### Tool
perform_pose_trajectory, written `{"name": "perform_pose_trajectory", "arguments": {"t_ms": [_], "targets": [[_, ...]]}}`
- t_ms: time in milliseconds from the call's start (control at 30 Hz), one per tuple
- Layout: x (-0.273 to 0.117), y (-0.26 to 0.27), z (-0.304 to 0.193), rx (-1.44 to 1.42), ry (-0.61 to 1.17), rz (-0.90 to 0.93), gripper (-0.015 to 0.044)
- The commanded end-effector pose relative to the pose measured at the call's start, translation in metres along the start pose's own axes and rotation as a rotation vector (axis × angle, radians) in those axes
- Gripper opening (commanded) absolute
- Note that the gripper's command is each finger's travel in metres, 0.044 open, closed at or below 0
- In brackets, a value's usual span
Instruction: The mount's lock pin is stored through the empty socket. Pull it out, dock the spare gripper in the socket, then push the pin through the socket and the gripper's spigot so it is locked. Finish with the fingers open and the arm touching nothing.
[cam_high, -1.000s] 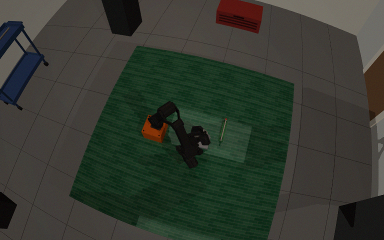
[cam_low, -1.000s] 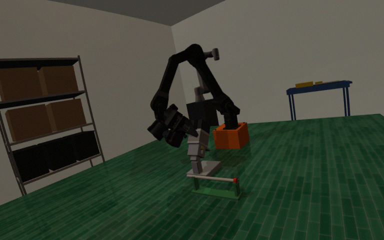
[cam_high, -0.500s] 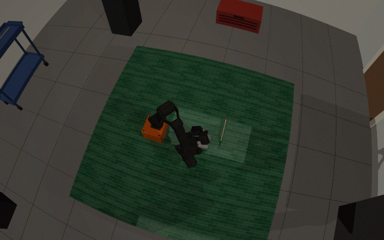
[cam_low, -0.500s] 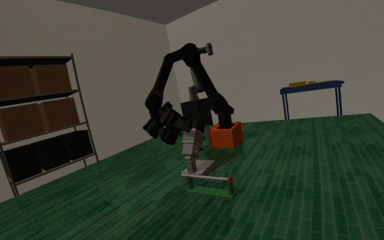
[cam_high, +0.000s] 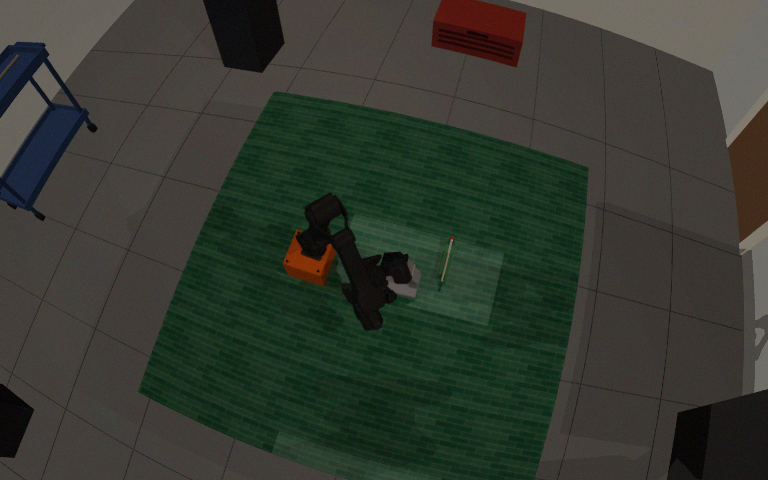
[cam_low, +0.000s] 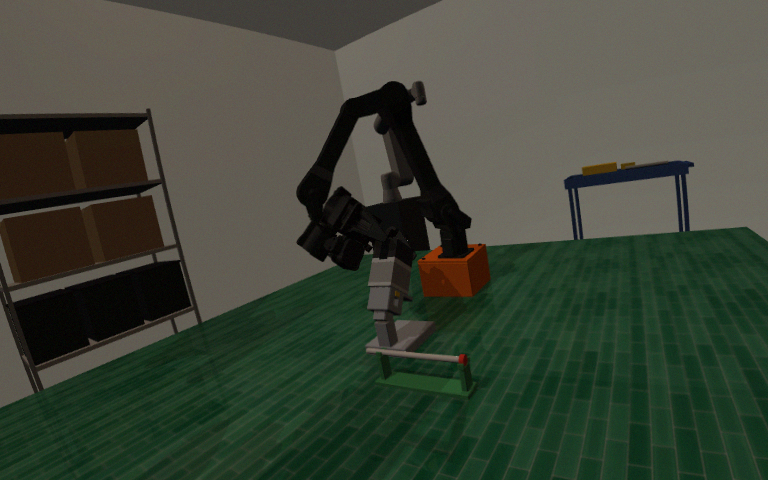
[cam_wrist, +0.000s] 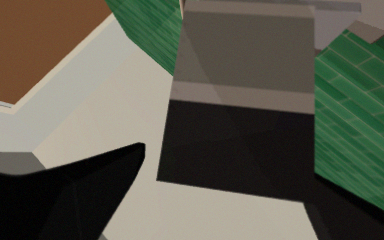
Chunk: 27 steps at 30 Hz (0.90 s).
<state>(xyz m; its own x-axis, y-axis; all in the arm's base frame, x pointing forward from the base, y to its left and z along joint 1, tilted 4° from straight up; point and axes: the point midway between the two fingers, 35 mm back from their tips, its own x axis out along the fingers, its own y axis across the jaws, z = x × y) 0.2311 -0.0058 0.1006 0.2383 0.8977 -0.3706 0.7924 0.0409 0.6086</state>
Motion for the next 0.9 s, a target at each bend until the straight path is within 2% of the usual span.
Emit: {"name": "perform_pose_trajectory", "arguments": {"t_ms": [0,333,867], "targets": [[-0.005,0.000,-0.008,-0.001,-0.001,0.000,0.0440],[-0.015,-0.001,-0.029,0.019,0.003,0.001,0.0440],[-0.024,0.014,-0.051,0.022,-0.091,0.016,0.0440]]}}
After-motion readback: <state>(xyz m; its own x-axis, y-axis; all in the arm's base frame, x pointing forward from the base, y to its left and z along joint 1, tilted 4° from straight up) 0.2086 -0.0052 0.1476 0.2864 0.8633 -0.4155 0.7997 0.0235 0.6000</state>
